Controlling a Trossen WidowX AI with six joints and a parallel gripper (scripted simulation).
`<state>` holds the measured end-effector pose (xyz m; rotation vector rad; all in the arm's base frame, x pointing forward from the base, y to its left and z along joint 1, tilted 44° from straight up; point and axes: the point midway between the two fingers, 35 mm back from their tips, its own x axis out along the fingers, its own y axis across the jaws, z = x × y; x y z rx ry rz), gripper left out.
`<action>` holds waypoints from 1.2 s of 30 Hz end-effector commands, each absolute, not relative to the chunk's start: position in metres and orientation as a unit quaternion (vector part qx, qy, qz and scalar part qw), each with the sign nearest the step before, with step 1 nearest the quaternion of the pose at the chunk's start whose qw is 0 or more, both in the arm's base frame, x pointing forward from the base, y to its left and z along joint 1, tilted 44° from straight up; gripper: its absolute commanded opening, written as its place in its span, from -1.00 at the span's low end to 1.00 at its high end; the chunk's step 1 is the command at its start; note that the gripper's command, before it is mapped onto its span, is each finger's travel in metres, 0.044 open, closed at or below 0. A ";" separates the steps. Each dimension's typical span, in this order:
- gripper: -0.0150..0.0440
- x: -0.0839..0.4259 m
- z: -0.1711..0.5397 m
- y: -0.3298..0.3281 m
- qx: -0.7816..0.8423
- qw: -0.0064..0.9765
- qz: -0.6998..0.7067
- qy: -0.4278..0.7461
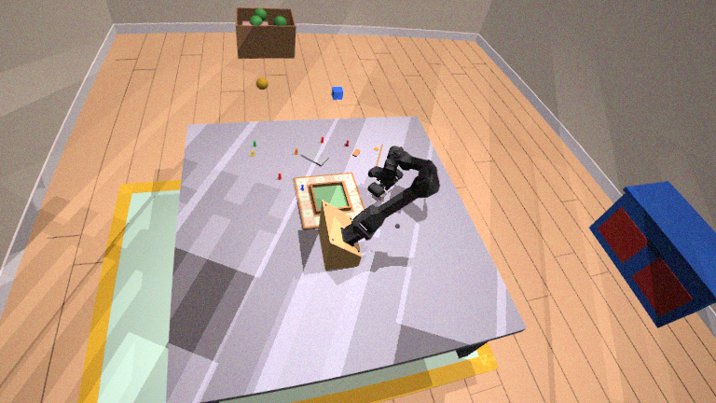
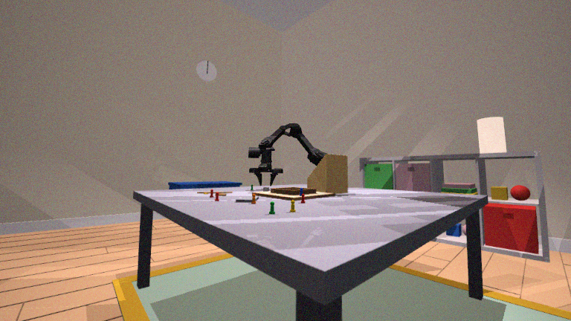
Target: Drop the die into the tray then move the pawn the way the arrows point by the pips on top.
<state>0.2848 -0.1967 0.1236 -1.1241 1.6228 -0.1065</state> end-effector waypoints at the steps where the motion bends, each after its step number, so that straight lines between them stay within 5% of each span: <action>1: 0.44 0.285 0.116 -0.200 -0.475 0.548 -0.039 0.687; 12: 0.44 0.285 0.106 -0.211 -0.476 0.548 -0.040 0.687; 18: -0.09 0.285 0.106 -0.211 -0.476 0.548 -0.040 0.687; 25: -0.25 0.285 0.106 -0.211 -0.476 0.548 -0.040 0.687; 28: -0.49 0.286 0.109 -0.208 -0.475 0.549 -0.039 0.687; 36: -0.49 0.292 0.145 -0.171 -0.472 0.551 -0.036 0.687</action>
